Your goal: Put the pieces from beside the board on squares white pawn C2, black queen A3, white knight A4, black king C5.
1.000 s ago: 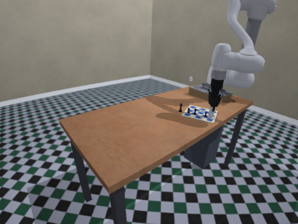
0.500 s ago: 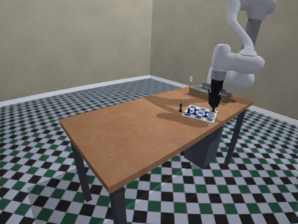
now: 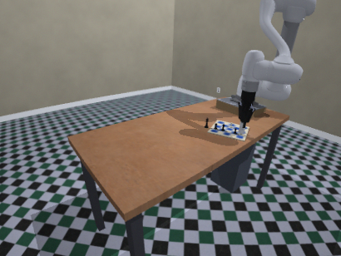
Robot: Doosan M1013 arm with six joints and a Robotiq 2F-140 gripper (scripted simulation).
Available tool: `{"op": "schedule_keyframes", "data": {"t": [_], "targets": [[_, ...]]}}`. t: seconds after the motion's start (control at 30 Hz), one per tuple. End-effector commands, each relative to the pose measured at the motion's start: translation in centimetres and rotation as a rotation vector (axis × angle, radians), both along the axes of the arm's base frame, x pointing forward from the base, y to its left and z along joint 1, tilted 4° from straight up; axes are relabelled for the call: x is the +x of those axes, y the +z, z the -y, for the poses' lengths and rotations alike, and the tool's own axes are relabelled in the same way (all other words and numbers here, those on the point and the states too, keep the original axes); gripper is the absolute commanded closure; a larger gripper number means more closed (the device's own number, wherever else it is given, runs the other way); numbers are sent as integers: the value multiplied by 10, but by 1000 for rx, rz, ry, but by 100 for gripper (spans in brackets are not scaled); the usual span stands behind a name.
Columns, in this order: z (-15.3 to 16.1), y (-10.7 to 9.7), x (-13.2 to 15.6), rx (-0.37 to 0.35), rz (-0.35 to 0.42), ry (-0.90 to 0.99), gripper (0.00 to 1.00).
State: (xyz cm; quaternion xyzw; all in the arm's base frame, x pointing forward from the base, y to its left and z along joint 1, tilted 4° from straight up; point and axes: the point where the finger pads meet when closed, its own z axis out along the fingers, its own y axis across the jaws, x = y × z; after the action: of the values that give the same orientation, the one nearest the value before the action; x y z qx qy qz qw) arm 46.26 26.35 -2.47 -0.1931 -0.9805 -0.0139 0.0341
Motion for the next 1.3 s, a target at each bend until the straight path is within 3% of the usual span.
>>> {"op": "schedule_keyframes", "data": {"t": [0.0, 0.7, 1.03, 1.27], "targets": [[0, 0, 0, 0, 0, 0, 100], [0, 0, 0, 0, 0, 0, 100], [0, 0, 0, 0, 0, 0, 82], [0, 0, 0, 0, 0, 0, 78]]}}
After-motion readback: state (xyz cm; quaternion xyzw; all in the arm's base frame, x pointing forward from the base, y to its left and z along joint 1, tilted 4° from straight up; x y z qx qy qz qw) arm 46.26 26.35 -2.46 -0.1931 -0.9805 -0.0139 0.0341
